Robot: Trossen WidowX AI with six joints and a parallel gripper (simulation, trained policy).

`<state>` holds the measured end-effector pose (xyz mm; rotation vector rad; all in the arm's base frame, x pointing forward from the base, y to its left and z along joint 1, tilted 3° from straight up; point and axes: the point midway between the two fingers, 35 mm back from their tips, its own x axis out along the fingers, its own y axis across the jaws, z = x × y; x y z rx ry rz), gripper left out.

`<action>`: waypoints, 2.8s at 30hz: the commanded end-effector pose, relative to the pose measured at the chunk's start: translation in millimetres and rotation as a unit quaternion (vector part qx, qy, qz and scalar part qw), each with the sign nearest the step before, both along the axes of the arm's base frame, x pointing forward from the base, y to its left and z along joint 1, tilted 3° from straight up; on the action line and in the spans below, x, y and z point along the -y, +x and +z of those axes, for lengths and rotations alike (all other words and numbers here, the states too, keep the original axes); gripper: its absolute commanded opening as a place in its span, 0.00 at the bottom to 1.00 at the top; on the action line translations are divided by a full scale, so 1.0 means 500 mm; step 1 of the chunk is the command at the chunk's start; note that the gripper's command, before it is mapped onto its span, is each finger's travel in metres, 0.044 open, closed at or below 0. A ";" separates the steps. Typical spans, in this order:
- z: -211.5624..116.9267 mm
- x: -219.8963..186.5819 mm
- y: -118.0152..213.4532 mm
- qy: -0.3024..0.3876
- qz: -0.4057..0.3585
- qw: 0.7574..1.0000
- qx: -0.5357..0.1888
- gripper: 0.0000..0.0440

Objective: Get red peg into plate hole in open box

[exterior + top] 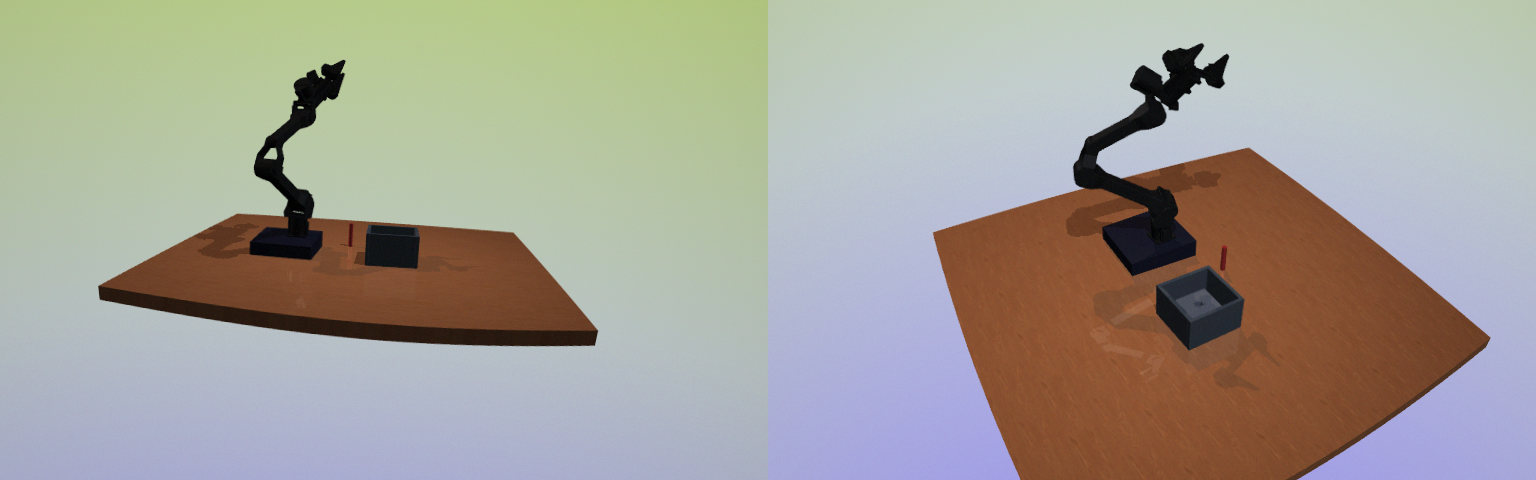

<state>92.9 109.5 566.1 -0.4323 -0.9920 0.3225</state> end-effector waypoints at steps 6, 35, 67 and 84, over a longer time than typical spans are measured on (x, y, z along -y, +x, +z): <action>-0.111 -0.099 0.095 -0.054 0.021 0.989 -0.134 1.00; -0.535 -0.167 0.296 -0.008 0.002 0.803 -0.597 1.00; -0.866 -0.031 0.252 0.235 -0.208 0.429 -0.847 1.00; -0.991 0.024 0.189 0.368 -0.336 0.246 -0.831 0.98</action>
